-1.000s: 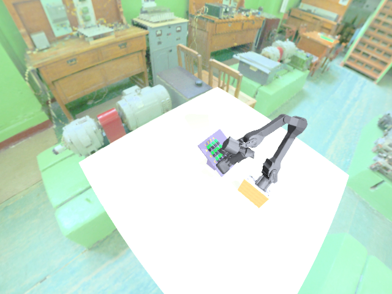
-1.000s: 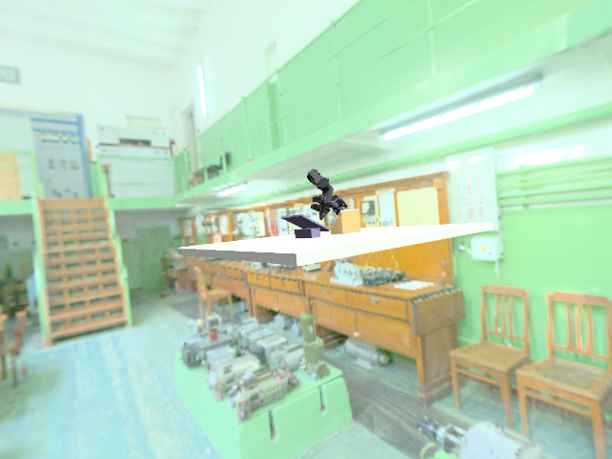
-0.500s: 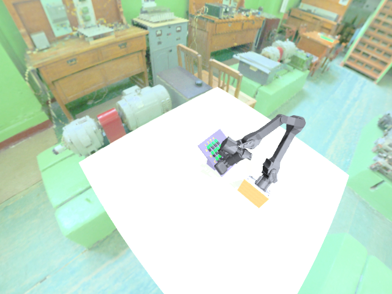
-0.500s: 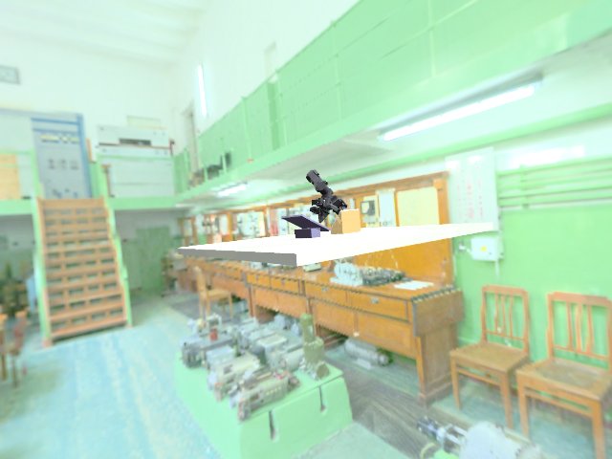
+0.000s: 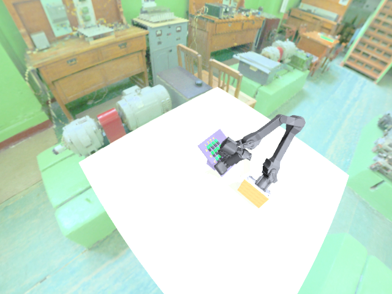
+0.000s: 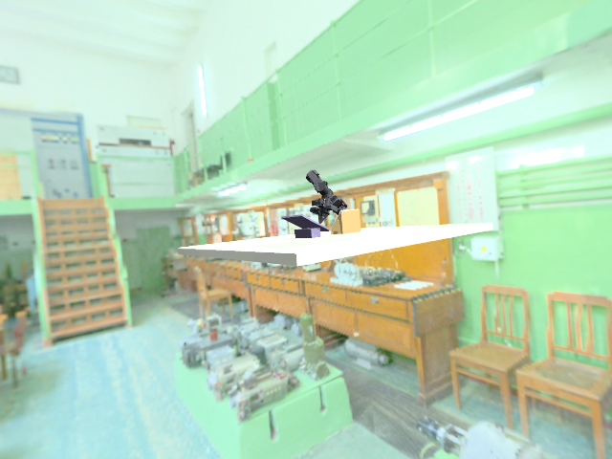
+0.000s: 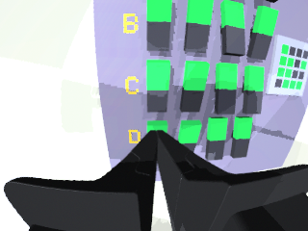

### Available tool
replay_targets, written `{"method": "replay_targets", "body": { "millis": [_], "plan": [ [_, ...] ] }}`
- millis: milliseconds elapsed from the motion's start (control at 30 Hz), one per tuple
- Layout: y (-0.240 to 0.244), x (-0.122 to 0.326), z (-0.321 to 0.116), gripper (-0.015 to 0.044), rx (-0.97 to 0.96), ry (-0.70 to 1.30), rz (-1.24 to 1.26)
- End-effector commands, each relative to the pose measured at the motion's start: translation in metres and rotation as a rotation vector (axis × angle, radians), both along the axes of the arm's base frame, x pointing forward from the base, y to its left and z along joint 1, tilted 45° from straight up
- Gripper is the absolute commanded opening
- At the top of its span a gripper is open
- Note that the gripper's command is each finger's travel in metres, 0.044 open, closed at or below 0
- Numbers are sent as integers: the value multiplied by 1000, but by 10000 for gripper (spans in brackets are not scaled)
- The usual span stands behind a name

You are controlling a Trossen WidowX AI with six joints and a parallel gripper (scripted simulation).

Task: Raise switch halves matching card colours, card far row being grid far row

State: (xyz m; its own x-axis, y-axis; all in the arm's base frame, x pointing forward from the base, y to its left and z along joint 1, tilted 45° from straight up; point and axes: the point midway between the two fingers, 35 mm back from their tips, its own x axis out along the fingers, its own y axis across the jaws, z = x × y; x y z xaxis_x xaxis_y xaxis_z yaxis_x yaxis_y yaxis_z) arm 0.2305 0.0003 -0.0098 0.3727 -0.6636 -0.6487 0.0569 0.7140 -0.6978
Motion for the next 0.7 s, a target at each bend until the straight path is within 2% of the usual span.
{"method": "replay_targets", "body": {
  "millis": [0,667],
  "plan": [
    [-1,0,0,0,-6,-1,2],
    [-2,1,-1,0,-6,-1,2]
  ]
}}
